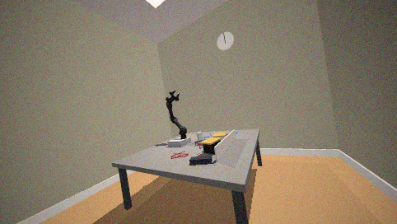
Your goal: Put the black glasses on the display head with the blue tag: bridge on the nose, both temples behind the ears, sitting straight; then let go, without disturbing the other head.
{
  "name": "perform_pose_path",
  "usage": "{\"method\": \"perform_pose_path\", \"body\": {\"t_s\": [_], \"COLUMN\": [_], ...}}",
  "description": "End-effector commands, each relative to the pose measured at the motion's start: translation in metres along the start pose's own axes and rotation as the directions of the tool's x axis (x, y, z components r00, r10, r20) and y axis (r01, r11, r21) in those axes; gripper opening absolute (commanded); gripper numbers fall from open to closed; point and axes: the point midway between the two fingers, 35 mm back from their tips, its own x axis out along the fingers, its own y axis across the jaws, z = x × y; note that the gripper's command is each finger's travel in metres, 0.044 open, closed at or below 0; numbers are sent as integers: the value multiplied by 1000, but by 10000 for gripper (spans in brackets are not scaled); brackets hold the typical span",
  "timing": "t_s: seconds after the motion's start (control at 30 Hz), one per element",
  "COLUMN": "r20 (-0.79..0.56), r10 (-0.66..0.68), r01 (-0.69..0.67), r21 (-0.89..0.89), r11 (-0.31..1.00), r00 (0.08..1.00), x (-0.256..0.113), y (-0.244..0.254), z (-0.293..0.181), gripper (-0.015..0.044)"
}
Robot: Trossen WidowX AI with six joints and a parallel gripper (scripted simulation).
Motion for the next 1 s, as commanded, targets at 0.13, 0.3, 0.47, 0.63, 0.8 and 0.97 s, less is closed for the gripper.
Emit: {"method": "perform_pose_path", "body": {"t_s": [0.13, 0.3, 0.47, 0.63, 0.8, 0.97], "r20": [0, -4, -33, -80, -149, -222], "r10": [0, 6, 51, 127, 224, 335], "r01": [0, -6, -45, -98, -153, -164], "r21": [0, 21, 157, 293, 379, 554], "r11": [1000, 1000, 987, 951, 913, 816], "r00": [1000, 1000, 998, 989, 963, 916], "x": [0, 2, 14, 36, 56, 75], "y": [0, 2, 18, 44, 81, 125], "z": [0, -3, -23, -49, -80, -114], "gripper": [440, 387, 256, 200, 200, 200]}}
